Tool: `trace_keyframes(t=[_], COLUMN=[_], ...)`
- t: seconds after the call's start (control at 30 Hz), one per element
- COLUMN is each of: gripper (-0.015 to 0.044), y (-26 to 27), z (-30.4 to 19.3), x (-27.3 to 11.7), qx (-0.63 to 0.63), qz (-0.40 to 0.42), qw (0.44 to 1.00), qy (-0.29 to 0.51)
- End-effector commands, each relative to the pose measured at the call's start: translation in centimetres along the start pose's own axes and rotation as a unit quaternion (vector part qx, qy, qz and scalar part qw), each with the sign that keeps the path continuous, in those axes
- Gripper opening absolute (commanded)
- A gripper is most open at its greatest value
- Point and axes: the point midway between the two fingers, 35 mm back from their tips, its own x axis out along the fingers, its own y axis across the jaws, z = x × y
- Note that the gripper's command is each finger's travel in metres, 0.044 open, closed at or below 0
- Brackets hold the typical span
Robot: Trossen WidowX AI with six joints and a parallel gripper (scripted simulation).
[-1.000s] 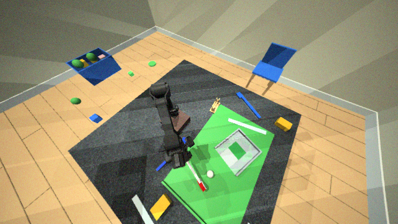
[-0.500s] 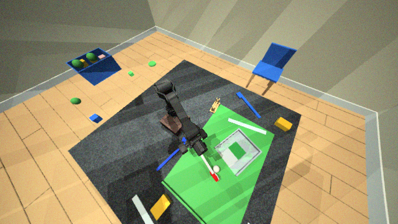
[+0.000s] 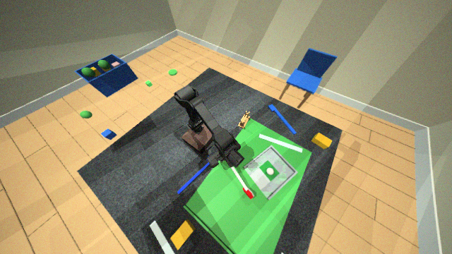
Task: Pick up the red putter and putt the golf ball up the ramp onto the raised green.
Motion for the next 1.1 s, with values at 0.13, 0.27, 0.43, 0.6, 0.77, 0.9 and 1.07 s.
trace_keyframes(t=[0.13, 0.27, 0.43, 0.6, 0.77, 0.9, 1.07], gripper=[0.0, 0.0, 0.0, 0.0, 0.0, 0.0, 0.0], y=[0.01, 0.03, 0.03, 0.03, 0.03, 0.03, 0.03], z=[0.18, 0.09, 0.09, 0.09, 0.09, 0.09, 0.09], x=[-3.27, -2.45, -2.45, -2.45, -2.45, -2.45, -2.45], qx=[0.003, 0.0, 0.0, 0.0, 0.0, 0.0, 0.0], qz=[0.0, 0.001, 0.001, 0.001, 0.001, 0.001, 0.001], qw=[1.0, 1.0, 1.0, 1.0, 1.0, 1.0, 1.0], qy=[-0.011, -0.007, -0.007, -0.007, -0.007, -0.007, -0.007])
